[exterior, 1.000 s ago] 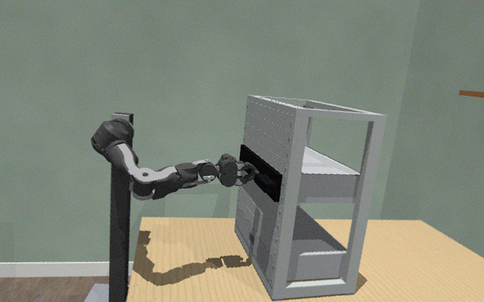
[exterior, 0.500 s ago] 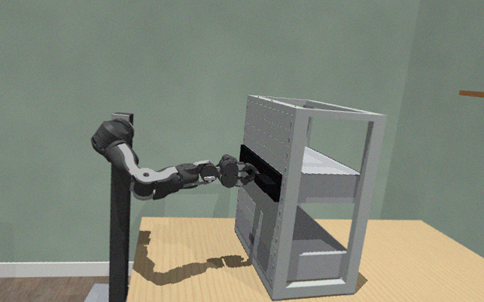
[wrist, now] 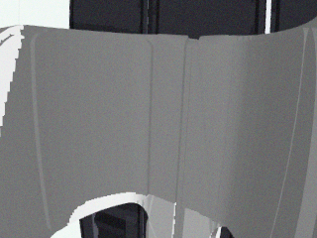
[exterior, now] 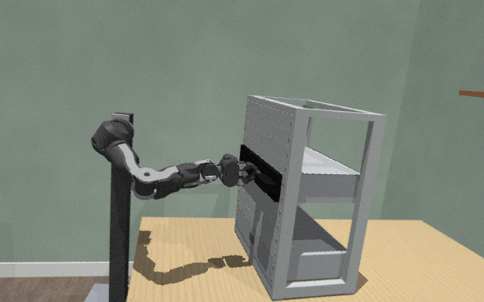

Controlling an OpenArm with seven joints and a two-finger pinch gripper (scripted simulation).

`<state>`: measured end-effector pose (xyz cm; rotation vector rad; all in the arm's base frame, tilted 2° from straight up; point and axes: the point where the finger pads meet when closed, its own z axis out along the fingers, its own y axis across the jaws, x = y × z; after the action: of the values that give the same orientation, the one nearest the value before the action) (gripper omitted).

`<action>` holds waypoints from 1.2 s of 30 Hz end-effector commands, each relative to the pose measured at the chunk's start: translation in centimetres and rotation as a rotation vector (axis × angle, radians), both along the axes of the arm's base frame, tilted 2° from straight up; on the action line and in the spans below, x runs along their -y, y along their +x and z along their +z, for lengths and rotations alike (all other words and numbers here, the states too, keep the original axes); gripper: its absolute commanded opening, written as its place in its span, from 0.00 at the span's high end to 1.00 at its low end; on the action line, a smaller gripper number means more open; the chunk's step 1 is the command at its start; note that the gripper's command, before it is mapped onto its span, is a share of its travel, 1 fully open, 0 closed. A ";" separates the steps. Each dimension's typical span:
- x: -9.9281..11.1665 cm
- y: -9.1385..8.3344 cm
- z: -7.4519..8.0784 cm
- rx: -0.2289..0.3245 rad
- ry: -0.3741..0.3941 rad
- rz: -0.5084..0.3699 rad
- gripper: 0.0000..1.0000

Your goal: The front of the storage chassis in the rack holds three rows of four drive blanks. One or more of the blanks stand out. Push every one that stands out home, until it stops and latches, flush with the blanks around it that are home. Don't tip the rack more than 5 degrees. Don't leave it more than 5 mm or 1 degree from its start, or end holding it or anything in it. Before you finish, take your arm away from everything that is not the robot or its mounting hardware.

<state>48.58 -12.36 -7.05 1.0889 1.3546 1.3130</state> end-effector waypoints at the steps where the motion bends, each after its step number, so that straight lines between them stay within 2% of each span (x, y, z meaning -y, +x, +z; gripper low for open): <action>1: -0.1 0.0 -0.1 -0.004 -0.003 0.004 1.00; 36: -0.2 0.5 -0.1 -0.006 -0.003 0.003 1.00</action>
<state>48.99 -12.32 -7.35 1.0923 1.3618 1.3092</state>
